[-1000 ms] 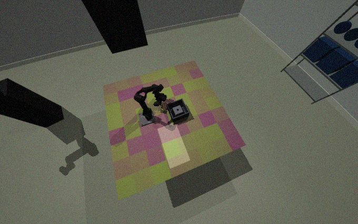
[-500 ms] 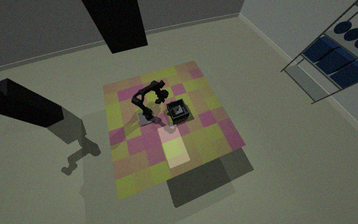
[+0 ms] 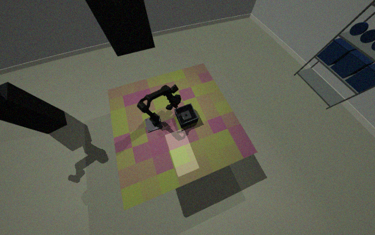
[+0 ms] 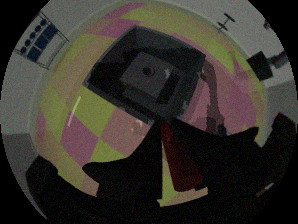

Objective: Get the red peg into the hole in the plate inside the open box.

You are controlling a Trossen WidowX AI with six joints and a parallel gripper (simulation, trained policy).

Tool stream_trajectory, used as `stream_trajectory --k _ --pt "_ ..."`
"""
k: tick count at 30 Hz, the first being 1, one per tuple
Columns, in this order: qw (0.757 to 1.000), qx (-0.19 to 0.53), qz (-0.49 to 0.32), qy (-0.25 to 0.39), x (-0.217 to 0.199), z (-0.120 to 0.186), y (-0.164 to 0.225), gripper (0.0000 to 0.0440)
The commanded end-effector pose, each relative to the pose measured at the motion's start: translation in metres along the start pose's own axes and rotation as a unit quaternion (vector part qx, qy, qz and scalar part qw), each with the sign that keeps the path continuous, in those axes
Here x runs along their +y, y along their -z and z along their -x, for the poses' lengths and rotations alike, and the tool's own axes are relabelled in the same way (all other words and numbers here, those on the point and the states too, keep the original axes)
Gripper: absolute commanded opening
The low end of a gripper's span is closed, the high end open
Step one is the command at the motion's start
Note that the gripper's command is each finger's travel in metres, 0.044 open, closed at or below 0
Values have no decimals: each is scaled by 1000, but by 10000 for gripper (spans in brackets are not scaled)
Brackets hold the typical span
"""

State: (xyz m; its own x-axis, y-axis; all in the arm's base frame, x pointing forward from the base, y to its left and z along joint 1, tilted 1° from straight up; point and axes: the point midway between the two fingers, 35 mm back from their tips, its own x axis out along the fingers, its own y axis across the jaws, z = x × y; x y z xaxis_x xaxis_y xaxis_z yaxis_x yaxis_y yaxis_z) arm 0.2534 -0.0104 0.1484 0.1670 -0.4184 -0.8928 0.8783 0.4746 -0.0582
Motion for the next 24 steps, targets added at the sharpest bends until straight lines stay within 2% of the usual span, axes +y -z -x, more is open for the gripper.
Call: stream_trajectory --k 1,13,24 --pt "1000 -11 -17 0 1 -5 -17 0" --pt "999 -18 -36 4 0 -38 -61 0" --pt "1000 2 -5 -5 1 -73 -80 2"
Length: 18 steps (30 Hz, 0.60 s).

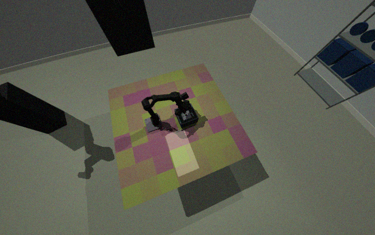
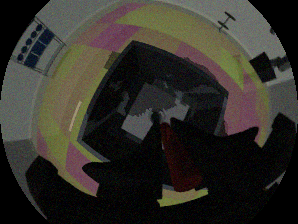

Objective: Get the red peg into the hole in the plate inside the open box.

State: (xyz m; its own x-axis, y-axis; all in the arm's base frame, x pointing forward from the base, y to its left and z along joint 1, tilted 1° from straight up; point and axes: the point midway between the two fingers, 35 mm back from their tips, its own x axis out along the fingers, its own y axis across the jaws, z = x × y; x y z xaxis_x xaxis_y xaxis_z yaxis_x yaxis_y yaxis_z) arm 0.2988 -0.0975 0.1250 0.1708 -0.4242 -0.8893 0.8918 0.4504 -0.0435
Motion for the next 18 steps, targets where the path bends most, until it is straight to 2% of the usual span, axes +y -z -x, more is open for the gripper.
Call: stream_trajectory --k 1,9,11,18 --pt "1000 9 15 -6 1 -10 -4 1" --pt "998 29 56 -20 5 -32 -3 0" --pt "997 37 68 -22 5 -37 -1 12" --pt "994 60 89 -27 6 -51 1 163"
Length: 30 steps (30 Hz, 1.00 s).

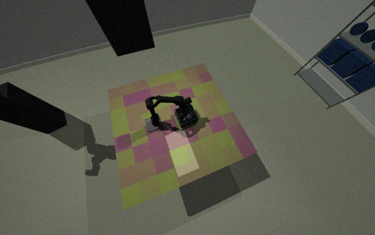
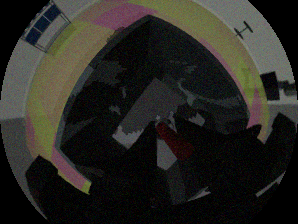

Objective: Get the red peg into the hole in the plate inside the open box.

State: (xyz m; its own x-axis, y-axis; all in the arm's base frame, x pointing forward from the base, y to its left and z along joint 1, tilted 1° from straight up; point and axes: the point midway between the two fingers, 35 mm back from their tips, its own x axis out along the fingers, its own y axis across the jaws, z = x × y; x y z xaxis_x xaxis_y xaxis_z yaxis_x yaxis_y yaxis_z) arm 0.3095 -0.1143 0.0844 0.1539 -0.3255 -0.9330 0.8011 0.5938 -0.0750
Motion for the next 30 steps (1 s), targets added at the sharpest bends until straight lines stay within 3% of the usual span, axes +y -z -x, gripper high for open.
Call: stream_trajectory --k 1,3,7,15,30 --pt "1000 9 11 -9 3 -6 -3 165" --pt "1000 8 19 -13 5 -5 -8 172" --pt "999 8 29 -20 11 -1 -18 237" --pt "998 21 40 -49 32 11 -33 440" --pt "990 33 64 -124 81 56 -61 440"
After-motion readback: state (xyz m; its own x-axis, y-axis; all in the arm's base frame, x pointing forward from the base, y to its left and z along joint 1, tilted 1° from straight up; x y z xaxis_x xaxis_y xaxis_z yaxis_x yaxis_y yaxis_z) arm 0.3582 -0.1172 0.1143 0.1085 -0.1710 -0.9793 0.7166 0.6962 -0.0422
